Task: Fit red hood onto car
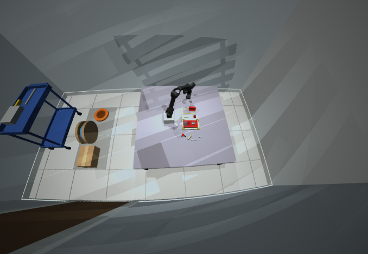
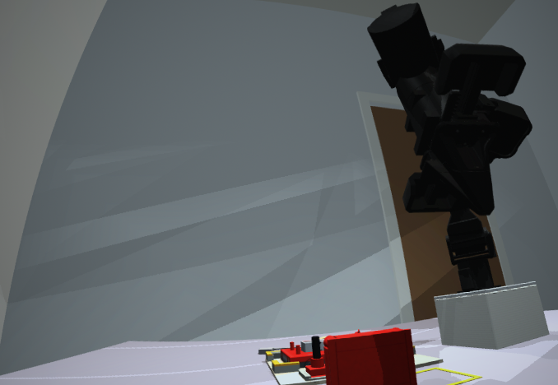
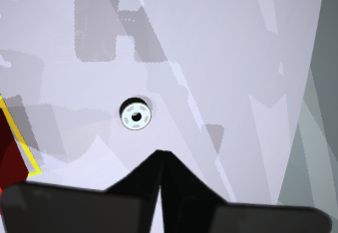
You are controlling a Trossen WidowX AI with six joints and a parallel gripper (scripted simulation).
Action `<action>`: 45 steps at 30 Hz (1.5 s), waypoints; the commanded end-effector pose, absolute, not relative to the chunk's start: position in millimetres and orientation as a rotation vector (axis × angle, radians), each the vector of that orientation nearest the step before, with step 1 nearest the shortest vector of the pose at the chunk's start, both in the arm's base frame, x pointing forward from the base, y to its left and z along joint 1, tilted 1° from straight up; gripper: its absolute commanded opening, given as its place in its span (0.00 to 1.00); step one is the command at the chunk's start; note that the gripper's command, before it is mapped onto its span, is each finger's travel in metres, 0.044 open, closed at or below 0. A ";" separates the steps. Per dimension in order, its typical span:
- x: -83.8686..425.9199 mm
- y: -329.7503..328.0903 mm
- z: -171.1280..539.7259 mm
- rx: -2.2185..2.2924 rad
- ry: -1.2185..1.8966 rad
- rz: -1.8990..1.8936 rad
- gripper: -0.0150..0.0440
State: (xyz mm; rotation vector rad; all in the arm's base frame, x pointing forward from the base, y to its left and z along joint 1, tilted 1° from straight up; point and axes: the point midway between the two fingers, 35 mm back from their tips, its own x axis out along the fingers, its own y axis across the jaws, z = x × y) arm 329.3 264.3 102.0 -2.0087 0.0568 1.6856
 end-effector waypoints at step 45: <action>361.5 150.6 -3.8 -2.114 0.229 2.071 0.25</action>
